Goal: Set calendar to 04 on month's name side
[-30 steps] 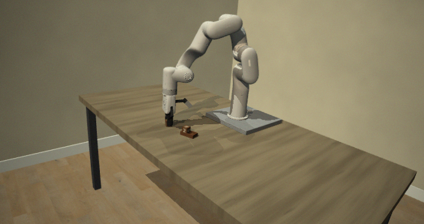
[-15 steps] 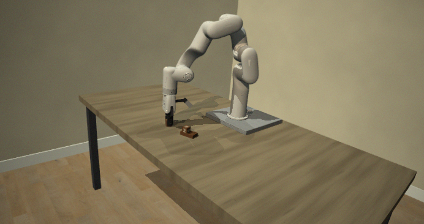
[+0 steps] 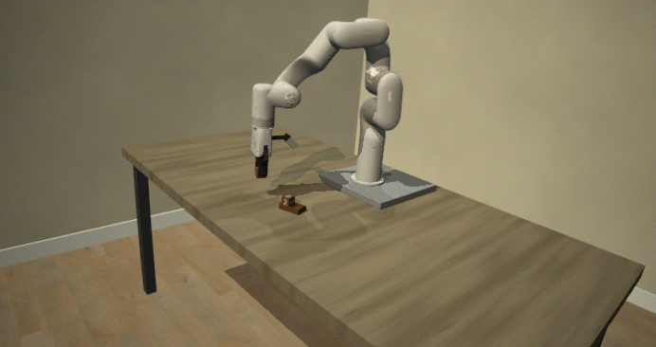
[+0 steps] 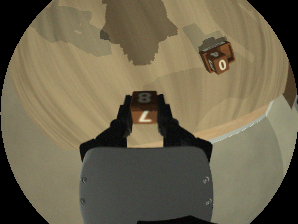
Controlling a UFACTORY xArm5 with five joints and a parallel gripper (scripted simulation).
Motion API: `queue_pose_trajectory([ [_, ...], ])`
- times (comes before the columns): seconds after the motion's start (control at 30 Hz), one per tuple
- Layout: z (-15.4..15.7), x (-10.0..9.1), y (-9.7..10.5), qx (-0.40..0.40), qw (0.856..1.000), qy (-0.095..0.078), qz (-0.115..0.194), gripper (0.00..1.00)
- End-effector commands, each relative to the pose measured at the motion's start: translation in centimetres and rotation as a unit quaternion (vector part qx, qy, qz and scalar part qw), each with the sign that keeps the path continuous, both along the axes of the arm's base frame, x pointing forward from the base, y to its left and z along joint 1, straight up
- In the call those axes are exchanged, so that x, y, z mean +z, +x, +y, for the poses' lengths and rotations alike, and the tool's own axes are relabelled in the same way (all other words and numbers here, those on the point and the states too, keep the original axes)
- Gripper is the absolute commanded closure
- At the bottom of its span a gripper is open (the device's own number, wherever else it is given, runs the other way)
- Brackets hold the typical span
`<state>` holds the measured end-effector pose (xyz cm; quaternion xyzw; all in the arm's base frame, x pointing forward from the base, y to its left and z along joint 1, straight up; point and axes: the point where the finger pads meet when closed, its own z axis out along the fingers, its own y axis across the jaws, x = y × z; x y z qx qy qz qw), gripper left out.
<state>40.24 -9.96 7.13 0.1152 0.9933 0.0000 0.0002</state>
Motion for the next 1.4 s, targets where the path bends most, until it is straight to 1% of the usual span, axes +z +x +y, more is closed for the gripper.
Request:
queue_pose_trajectory([
  [0.0,0.0,3.0,-0.1,0.0,1.0,0.0,0.001,0.71],
  [0.17,0.0,3.3,-0.1,0.0,1.0,0.0,0.001,0.71],
  [0.5,0.1,3.4,-0.1,-0.004,1.0,0.0,0.001,0.71],
  [0.6,1.0,3.4,-0.1,-0.025,1.0,0.0,0.0,0.71],
  [0.67,1.0,3.4,-0.1,-0.025,1.0,0.0,0.0,0.71],
  [0.77,2.7,3.6,-0.2,-0.07,0.998,0.0,0.0,0.71],
  [0.87,5.0,3.8,-0.4,-0.128,0.992,0.0,0.0,0.71],
  [0.97,6.3,3.9,-0.6,-0.163,0.987,0.0,0.0,0.71],
  [1.1,8.3,4.0,-1.0,-0.216,0.976,0.0,0.0,0.71],
  [1.13,8.4,4.0,-1.0,-0.217,0.976,0.0,0.0,0.71],
  [1.17,9.3,4.1,-1.3,-0.243,0.97,0.0,0.0,0.71],
  [1.27,9.4,4.1,-1.3,-0.244,0.97,0.0,0.0,0.71],
  [1.33,11.4,4.2,-1.9,-0.297,0.955,0.0,0.0,0.71],
  [1.37,11.8,4.3,-2.0,-0.309,0.951,0.0,0.0,0.71],
])
